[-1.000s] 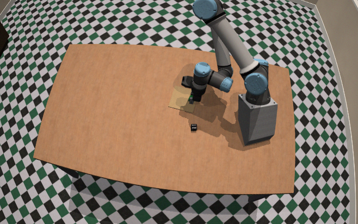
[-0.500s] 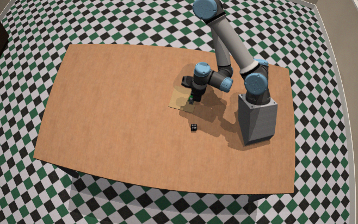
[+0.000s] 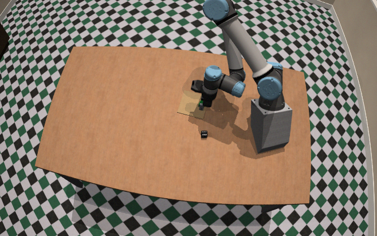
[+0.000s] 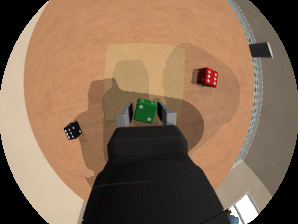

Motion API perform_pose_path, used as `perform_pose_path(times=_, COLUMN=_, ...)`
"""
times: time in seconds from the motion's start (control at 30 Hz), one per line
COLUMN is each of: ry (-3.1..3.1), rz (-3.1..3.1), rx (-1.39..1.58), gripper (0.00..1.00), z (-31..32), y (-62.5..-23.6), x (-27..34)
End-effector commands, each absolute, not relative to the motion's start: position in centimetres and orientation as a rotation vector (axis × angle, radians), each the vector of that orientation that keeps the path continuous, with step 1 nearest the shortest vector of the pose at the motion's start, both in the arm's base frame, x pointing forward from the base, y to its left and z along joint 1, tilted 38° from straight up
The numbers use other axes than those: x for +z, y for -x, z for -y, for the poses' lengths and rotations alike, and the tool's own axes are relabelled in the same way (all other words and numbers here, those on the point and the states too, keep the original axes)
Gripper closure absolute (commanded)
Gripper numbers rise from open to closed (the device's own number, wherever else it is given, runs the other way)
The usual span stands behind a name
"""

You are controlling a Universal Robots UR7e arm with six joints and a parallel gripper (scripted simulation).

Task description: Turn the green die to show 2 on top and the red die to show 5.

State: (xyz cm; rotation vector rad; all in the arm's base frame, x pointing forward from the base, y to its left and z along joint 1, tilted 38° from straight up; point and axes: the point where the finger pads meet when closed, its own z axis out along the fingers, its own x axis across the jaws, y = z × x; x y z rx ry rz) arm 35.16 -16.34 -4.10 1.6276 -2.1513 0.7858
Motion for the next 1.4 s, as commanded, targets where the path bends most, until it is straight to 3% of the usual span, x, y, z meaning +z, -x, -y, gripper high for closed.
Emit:
perform_pose_path(times=0.0, ry=-1.628, rz=2.151, rx=0.787, gripper=0.13, z=16.3, y=-35.2, x=-4.0)
perform_pose_path(times=1.37, ry=-1.628, rz=2.151, rx=0.787, gripper=0.13, z=11.6, y=-34.7, x=2.1)
